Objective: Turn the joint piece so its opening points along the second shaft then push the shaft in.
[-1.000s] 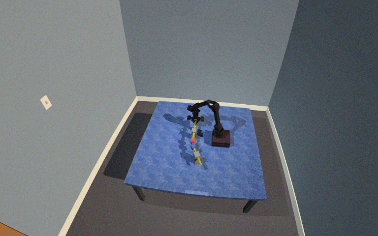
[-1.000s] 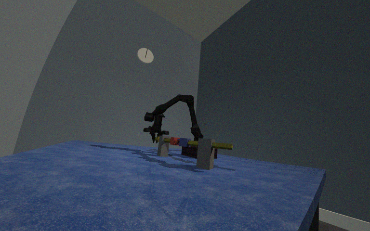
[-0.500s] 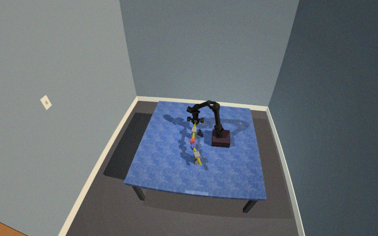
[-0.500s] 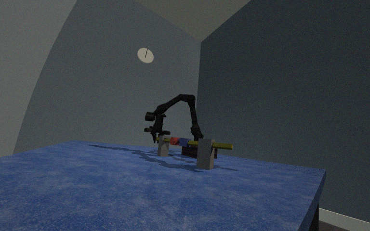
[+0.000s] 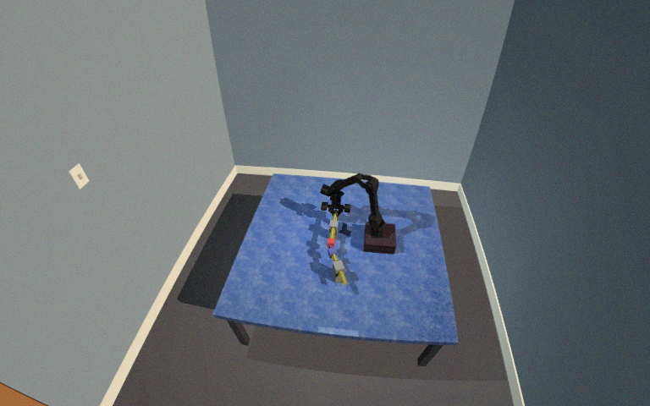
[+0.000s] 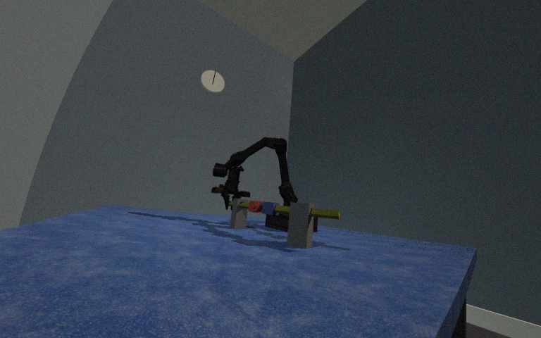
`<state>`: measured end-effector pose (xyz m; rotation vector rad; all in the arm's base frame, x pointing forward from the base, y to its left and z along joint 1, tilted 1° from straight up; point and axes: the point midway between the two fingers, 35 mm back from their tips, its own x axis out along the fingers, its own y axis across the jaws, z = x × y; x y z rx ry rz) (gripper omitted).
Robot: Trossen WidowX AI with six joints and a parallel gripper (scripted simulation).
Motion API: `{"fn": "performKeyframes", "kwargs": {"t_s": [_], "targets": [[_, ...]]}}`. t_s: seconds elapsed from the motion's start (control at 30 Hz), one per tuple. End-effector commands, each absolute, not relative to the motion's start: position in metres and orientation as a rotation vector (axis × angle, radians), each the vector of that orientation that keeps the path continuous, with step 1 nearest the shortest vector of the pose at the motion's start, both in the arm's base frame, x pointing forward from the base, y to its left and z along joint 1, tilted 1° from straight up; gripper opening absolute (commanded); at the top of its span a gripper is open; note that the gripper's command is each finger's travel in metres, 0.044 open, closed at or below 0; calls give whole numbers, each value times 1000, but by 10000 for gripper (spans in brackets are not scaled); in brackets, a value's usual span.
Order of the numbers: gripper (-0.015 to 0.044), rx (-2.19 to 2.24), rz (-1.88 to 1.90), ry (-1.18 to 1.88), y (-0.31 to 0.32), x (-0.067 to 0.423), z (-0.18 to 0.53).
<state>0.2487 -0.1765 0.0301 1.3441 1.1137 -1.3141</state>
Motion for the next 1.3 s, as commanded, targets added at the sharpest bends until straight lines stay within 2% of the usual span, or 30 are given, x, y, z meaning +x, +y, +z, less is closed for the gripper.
{"fn": "performKeyframes", "kwargs": {"t_s": [0.0,0.17,0.27,0.43,0.9,1.27], "targets": [[0,1343,-1313,1114,-177,249,30],[0,1343,-1313,1114,-177,249,30],[67,1343,-1313,1114,-177,249,30],[67,1343,-1313,1114,-177,249,30],[434,1343,-1313,1114,-177,249,30],[440,1343,-1313,1114,-177,249,30]]}}
